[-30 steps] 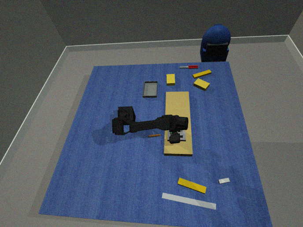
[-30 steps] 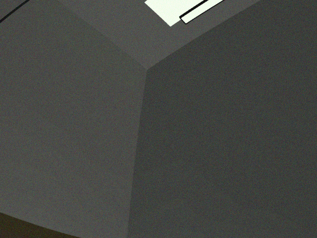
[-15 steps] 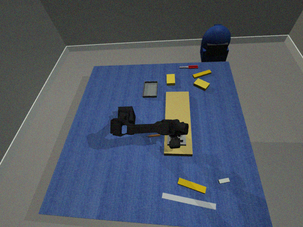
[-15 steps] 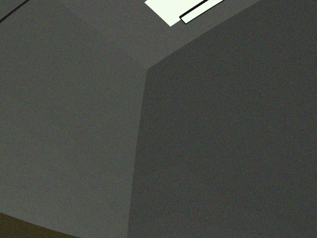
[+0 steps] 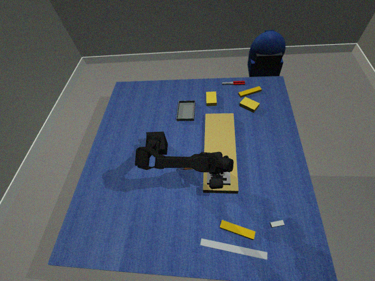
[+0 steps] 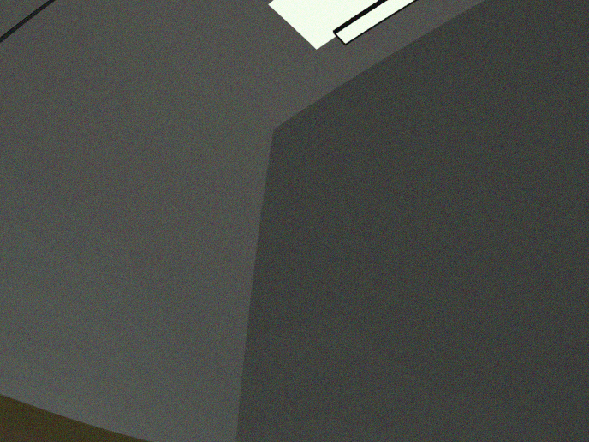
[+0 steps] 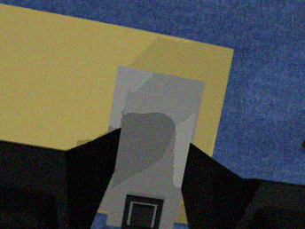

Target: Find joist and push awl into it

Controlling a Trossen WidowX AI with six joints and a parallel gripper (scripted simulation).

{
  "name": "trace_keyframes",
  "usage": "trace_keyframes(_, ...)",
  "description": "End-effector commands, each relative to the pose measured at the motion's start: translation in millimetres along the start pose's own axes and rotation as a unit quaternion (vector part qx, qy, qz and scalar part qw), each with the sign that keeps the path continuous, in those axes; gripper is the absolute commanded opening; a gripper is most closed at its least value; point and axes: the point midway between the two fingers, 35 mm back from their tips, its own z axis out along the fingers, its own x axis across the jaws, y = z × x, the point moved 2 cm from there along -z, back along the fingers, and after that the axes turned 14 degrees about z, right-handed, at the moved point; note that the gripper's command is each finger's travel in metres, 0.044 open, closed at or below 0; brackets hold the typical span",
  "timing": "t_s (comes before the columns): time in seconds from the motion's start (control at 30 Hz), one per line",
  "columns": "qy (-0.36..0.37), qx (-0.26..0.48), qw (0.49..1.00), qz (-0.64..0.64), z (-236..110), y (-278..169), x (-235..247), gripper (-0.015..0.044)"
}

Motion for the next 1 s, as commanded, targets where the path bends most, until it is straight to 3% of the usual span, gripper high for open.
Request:
trace_keyframes(0.0,0.000,0.000,1.000,0.000,0,0,1,0.0000)
trace_keyframes(0.3,0.001,0.001,1.000,0.000,-7,3,1,0.0000)
trace_keyframes(0.97,0.000,0.002,1.000,0.001,-95,27,3,0.0000)
